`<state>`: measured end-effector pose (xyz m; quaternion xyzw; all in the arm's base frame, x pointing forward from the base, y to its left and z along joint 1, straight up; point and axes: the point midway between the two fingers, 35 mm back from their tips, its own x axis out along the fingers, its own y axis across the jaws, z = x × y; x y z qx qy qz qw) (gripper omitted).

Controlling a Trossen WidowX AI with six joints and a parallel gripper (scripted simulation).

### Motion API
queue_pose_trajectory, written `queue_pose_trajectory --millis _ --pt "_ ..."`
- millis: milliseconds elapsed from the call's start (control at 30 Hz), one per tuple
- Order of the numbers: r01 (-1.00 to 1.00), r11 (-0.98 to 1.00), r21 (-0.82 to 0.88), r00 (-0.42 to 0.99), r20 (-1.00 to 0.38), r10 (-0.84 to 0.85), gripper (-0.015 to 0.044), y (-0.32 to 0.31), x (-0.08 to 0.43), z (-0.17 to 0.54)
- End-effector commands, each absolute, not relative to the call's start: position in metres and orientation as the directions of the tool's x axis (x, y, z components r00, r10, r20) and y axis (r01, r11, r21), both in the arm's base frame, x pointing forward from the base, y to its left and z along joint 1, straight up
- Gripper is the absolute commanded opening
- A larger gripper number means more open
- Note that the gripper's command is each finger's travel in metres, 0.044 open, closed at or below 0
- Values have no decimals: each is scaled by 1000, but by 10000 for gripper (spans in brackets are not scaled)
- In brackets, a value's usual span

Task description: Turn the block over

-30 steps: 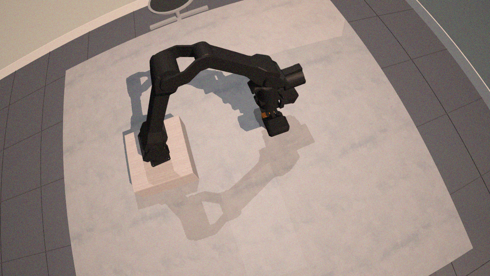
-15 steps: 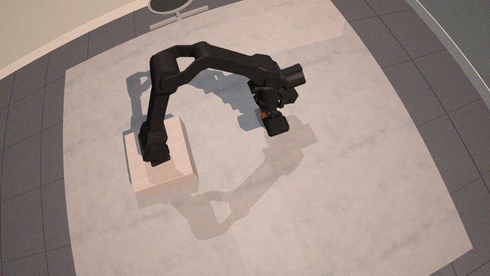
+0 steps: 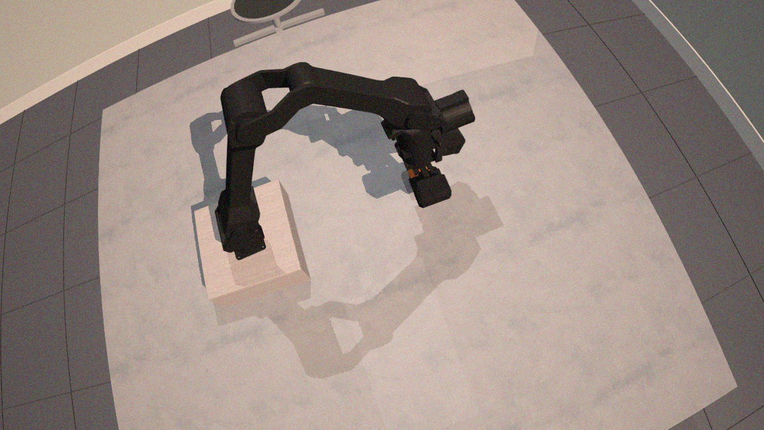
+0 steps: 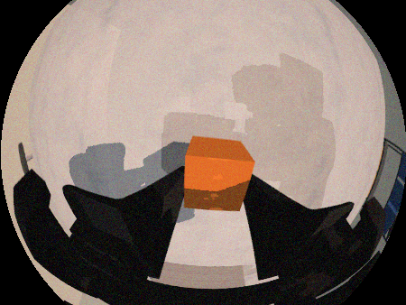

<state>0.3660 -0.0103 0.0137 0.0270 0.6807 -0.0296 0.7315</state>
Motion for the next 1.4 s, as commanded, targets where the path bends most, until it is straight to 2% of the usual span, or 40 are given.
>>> queue_pose_trajectory --millis 0,833,1100,1367 --pt "77 997 1 126 -992 -9 0 -10 365 13" --pt "78 997 2 495 -868 -38 0 -10 360 9" --pt "78 997 2 523 -851 -40 0 -10 360 8" --pt "77 997 1 614 -788 -47 0 -10 369 -9"
